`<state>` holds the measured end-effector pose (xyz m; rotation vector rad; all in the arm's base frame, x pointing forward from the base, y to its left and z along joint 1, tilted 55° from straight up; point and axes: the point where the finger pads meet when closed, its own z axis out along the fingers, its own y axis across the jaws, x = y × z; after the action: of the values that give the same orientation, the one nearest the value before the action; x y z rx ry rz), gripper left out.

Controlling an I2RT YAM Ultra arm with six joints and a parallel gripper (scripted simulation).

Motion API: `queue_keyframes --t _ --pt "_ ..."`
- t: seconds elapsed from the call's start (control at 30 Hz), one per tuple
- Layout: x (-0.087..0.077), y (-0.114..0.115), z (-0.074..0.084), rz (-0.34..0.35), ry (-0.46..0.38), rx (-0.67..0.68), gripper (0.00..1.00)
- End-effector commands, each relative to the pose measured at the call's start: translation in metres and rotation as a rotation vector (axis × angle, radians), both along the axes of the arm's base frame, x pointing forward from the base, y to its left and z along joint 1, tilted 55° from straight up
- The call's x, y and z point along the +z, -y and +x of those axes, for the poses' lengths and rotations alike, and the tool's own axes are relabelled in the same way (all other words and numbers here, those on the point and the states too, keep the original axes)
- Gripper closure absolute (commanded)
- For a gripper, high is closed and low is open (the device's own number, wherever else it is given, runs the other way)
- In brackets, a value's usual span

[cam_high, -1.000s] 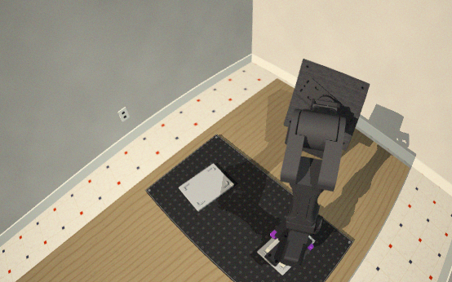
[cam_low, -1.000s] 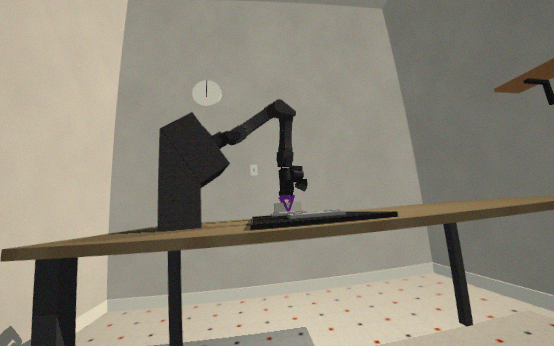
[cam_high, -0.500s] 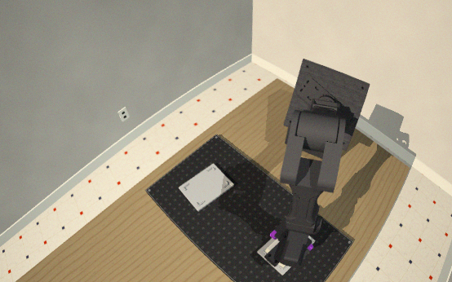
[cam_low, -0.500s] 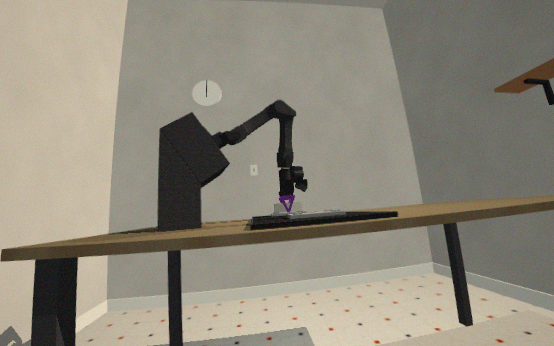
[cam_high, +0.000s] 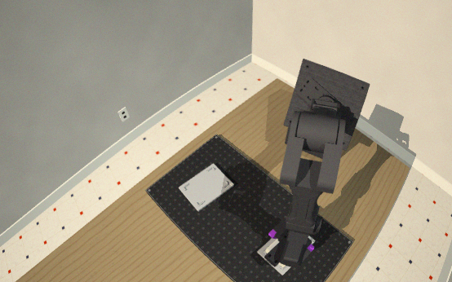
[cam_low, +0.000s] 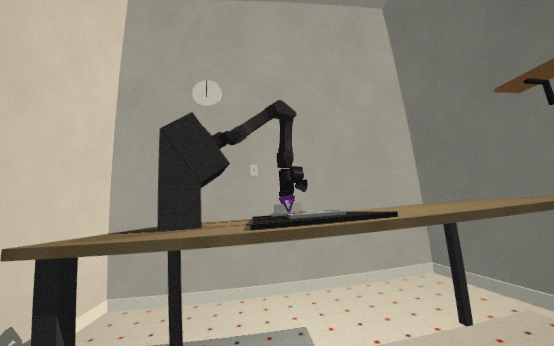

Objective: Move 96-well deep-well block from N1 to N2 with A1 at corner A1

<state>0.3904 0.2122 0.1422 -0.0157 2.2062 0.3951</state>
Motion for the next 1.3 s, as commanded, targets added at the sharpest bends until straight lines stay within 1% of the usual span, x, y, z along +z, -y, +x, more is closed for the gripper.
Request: queue_keyframes --t 0.0,0.47,0.83,0.93,1.27 --pt "0.004 -0.001 0.000 0.005 0.009 0.001 0.00" --pt "0.004 -0.001 0.000 0.005 0.009 0.001 0.00" --pt "0.021 0.008 -0.022 0.005 0.009 0.001 0.00" --pt "0.022 0.009 -0.024 0.005 0.009 0.001 0.00" --pt "0.022 0.009 -0.024 0.005 0.009 0.001 0.00"
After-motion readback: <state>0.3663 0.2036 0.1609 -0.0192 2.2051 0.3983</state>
